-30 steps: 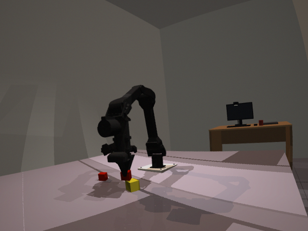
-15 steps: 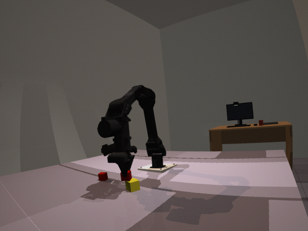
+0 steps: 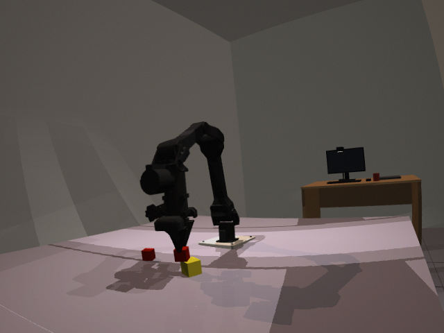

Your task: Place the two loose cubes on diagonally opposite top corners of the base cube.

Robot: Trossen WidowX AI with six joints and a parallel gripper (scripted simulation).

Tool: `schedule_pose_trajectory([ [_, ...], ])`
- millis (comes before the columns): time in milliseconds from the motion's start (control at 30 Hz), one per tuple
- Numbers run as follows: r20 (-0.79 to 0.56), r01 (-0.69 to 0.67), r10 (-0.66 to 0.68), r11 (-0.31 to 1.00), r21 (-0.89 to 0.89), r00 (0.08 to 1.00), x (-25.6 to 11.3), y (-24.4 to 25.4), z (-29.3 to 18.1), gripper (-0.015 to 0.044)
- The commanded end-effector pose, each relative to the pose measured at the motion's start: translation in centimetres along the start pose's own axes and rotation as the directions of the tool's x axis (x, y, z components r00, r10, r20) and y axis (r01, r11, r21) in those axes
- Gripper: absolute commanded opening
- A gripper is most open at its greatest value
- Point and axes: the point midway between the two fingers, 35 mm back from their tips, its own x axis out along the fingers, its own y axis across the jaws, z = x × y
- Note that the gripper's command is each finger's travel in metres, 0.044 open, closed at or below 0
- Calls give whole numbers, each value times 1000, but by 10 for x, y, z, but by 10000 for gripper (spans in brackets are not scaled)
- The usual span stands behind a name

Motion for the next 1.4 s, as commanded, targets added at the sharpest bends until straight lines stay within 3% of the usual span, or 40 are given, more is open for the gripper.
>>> schedule_pose_trajectory([
  [0, 0, -1, 1, 1000, 0, 1000, -7, 0, 0, 205],
  [333, 0, -1, 1, 1000, 0, 1000, -22, 0, 0, 205],
  [367, 1, -2, 2, 1000, -7, 1000, -19, 0, 1, 231],
  [433, 0, -3, 3, 998, -57, 1000, -21, -2, 7, 265],
  [700, 1, -8, 9, 935, -355, 1000, -30, -18, 44, 265],
  [1033, 4, -5, 11, 730, -684, 1000, -40, -43, 85, 265],
  [1367, 8, 5, 6, 410, -912, 1000, -50, -75, 121, 265],
])
